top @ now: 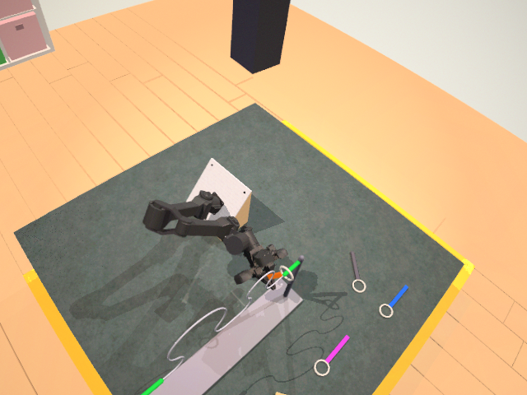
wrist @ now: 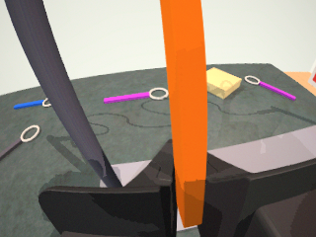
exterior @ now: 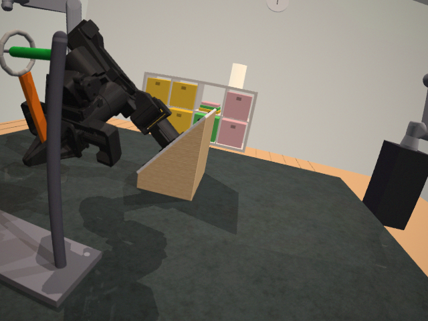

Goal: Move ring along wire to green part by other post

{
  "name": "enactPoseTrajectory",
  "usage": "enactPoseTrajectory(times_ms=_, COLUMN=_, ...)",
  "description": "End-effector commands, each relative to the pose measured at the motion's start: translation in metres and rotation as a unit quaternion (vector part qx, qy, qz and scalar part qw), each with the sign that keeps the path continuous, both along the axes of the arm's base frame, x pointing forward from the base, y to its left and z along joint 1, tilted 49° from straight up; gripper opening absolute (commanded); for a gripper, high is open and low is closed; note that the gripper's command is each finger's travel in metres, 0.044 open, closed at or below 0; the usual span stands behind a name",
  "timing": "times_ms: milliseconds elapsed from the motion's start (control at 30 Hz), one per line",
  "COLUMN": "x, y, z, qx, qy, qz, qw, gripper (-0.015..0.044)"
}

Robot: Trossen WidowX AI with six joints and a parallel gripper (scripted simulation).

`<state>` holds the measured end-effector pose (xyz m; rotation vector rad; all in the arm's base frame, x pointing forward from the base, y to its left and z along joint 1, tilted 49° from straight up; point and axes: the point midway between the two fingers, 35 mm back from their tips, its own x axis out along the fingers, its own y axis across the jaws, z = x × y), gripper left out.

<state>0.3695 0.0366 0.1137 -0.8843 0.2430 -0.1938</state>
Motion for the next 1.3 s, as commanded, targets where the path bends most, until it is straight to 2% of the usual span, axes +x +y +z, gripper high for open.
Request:
enactPoseTrajectory(times_ms=0, x=-0.001, y=0.004, z=-0.003, qx=0.002, qy=-0.002, qz=0.001, qw=1.0, gripper=-0.015)
enactPoseTrajectory(times_ms=1133, x=0.001, y=-0.007, z=-0.014, qx=0.002, qy=-0.002, qz=0.001, qw=1.0, gripper=-0.015)
enactPoseTrajectory(times_ms=1267, x=0.001, y=-0.007, z=-0.014, qx=0.004, qy=-0.003, qz=0.0, qw=1.0, gripper=-0.0045)
